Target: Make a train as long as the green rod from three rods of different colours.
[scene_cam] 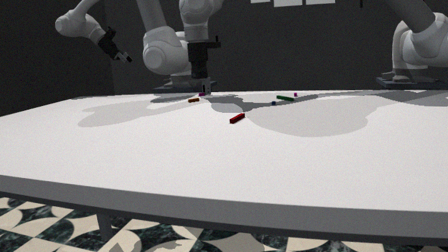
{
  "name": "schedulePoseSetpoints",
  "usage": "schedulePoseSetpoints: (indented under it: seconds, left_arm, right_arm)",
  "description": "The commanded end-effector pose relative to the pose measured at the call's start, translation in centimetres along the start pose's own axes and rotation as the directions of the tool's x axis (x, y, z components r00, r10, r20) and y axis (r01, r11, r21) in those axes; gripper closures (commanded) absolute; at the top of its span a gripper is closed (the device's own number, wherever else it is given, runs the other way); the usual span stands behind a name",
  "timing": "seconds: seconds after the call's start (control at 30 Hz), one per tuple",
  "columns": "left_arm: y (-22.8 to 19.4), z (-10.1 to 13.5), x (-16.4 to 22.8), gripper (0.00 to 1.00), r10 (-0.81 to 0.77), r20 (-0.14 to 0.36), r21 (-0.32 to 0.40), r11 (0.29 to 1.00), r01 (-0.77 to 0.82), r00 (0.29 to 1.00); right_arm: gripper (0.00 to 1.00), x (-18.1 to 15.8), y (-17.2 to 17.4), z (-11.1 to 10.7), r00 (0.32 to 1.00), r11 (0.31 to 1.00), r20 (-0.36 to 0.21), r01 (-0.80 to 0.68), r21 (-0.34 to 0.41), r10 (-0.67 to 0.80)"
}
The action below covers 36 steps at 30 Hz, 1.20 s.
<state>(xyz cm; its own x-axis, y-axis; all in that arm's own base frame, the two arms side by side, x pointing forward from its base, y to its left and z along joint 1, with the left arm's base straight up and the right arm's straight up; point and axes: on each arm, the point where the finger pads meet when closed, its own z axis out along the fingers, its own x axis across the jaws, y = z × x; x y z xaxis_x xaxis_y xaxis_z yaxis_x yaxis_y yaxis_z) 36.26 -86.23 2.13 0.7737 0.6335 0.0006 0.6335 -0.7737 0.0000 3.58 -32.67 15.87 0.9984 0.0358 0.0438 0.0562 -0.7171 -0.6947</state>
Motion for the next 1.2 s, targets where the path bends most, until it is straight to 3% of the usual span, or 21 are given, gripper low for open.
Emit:
schedulePoseSetpoints:
  seconds: [0.0, 1.1, 1.13, 1.17]
  left_arm:
    - [-0.12, 0.40, -0.30, 0.46, 0.001, 0.002, -0.001, 1.000, -0.001, 1.000]
    - [-0.12, 0.39, -0.30, 0.46, 0.001, 0.002, -0.001, 1.000, -0.001, 1.000]
    - [-0.12, 0.39, -0.30, 0.76, 0.001, 0.002, -0.001, 1.000, -0.001, 1.000]
    - [-0.12, 0.39, -0.30, 0.76, 0.001, 0.002, -0.001, 1.000, -0.001, 1.000]
  right_arm:
    - [0.00, -0.28, -0.27, 0.24, 1.000, 1.000, 0.005, -0.004, 0.016, 0.004]
    - [0.00, -0.28, -0.27, 0.24, 1.000, 1.000, 0.005, -0.004, 0.016, 0.004]
    - [0.00, -0.28, -0.27, 0.24, 1.000, 1.000, 0.005, -0.004, 0.016, 0.004]
    - [0.00, -0.28, -0.27, 0.24, 1.000, 1.000, 0.005, -0.004, 0.016, 0.004]
